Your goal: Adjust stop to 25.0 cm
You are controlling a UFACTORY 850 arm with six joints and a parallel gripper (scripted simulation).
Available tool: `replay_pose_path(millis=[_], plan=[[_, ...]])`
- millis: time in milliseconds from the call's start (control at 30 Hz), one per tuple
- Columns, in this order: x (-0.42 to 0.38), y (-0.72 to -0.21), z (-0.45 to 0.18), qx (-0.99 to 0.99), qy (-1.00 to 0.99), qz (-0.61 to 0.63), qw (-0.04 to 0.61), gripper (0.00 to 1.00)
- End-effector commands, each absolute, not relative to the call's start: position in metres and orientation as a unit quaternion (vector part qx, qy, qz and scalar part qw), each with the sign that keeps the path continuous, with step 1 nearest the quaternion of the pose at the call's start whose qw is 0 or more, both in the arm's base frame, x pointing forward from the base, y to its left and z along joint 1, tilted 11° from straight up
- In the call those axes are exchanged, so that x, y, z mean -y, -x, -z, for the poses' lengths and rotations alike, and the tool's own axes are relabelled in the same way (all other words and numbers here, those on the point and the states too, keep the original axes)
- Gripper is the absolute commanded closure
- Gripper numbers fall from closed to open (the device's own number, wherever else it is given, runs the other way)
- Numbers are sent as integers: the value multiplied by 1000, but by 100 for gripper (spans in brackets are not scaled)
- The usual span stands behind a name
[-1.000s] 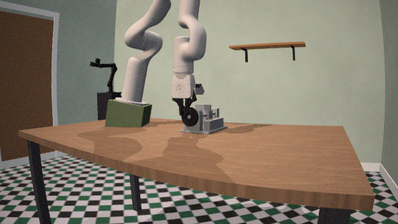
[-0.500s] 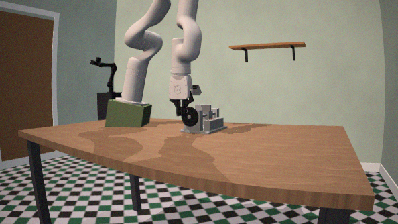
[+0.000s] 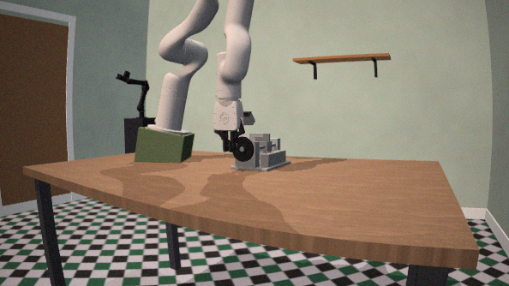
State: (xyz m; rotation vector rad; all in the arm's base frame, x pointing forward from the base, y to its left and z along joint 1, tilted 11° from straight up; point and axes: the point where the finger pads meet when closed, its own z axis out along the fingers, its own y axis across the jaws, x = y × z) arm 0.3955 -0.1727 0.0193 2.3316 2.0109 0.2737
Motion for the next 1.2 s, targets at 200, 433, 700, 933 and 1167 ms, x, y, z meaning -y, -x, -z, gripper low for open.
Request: replay_pose_path(millis=[200, 433, 700, 933, 1167], plan=[[171, -398, 3, -650, -754, -89, 33, 94], [173, -421, 18, -650, -754, -89, 33, 94], [176, -438, 15, -650, -754, -89, 33, 94], [177, -445, 11, -650, -754, -89, 33, 94], [178, -449, 5, -650, -754, -89, 33, 94]])
